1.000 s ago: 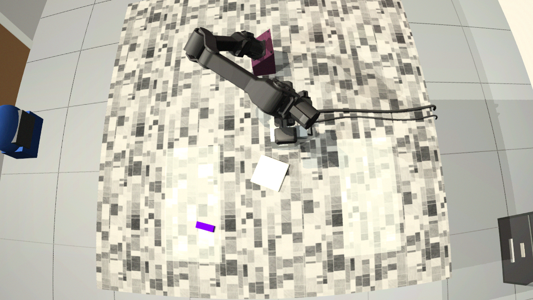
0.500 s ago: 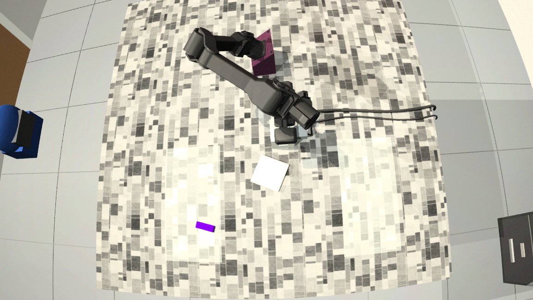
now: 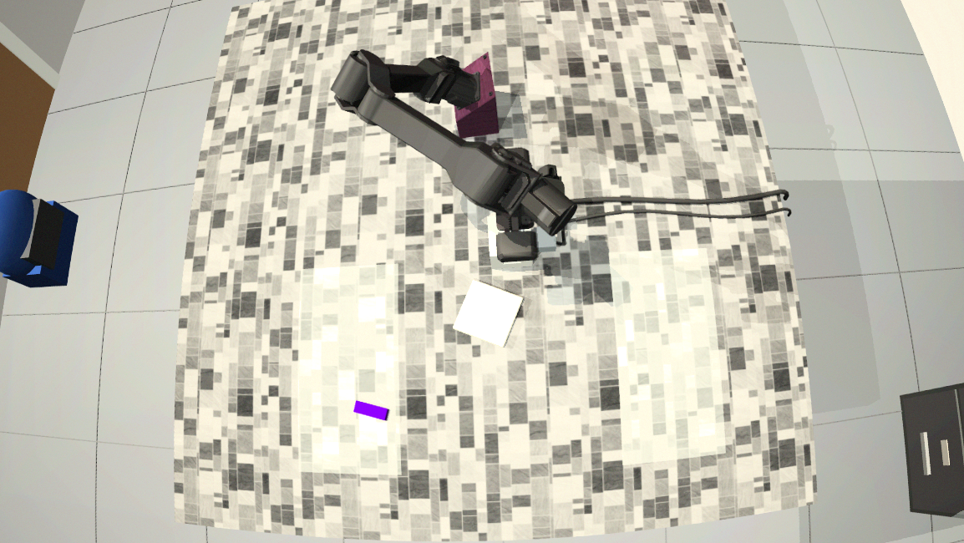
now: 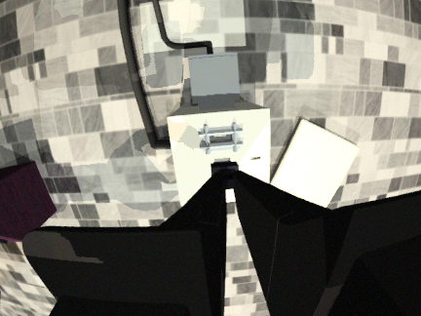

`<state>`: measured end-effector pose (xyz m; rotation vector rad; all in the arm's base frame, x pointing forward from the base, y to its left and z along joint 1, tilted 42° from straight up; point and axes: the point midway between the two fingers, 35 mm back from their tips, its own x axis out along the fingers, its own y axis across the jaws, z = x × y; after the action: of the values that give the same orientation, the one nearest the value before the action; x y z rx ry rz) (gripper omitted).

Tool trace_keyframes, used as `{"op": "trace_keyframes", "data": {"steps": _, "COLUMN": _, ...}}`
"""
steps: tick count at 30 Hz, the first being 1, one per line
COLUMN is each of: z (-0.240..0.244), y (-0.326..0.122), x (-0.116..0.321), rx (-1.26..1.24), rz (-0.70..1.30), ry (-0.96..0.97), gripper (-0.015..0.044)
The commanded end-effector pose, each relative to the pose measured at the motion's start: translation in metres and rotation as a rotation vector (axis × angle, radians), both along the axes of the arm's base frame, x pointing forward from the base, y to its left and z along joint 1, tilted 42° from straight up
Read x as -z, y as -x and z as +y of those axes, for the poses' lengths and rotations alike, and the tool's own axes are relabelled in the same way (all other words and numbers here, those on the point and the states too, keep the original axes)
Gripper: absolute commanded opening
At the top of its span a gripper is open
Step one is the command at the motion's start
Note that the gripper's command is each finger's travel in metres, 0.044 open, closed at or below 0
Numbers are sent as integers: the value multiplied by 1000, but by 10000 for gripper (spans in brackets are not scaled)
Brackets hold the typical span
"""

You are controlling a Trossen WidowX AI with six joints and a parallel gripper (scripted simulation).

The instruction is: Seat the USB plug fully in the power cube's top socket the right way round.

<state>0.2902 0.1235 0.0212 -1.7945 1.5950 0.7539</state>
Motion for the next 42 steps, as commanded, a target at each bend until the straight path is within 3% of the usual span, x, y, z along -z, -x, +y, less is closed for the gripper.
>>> {"op": "trace_keyframes", "data": {"steps": 1, "z": 0, "y": 0, "x": 1, "rx": -2, "rz": 5, "ry": -8, "gripper": 0}}
{"op": "trace_keyframes", "data": {"steps": 42, "z": -1, "y": -1, "x": 6, "rx": -8, "rz": 11, "ry": -47, "gripper": 0}}
